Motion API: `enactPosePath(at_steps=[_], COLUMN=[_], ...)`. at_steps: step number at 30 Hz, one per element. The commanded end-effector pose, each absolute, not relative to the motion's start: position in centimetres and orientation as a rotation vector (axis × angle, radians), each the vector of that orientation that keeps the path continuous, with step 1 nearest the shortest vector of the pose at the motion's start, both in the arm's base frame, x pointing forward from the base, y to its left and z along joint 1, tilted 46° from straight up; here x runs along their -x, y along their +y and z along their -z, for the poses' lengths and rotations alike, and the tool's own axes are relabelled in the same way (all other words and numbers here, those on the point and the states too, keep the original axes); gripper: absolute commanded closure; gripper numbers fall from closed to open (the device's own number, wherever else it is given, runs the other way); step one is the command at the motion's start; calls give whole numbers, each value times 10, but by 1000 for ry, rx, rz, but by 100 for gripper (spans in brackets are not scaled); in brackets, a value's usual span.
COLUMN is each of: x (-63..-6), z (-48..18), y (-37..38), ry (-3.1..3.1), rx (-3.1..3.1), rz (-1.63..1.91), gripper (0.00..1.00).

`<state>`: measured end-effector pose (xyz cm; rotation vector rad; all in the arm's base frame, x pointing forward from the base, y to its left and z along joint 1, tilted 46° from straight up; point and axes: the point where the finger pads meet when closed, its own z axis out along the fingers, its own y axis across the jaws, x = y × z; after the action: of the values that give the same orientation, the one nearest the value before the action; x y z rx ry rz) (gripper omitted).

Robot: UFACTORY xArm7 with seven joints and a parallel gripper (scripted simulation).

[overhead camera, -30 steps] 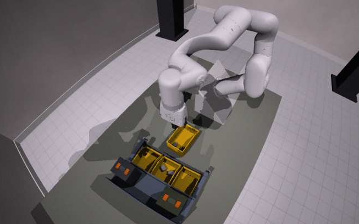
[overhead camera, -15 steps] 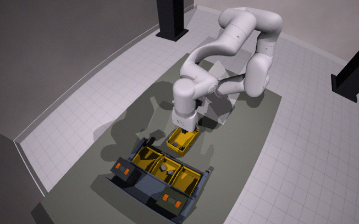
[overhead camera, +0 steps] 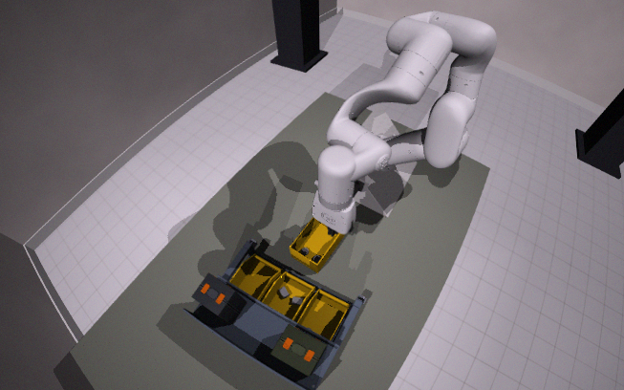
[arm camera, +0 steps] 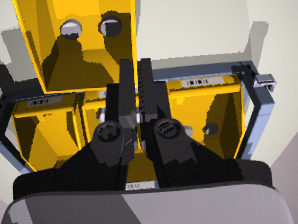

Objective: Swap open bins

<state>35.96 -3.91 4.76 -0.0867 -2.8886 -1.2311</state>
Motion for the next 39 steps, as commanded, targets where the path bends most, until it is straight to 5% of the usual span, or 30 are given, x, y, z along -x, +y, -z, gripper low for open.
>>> enactPosePath(at_steps=[1,16,17,39], x=[-360,-360,-360,-360], z=[-48,-48,-48,-48], y=[-40,-40,-40,-40], ry=[-2892,-2892,-2892,-2892], rx=[89,89,89,89], rz=[1230,1230,1230,1230], gripper=[100,100,74,74])
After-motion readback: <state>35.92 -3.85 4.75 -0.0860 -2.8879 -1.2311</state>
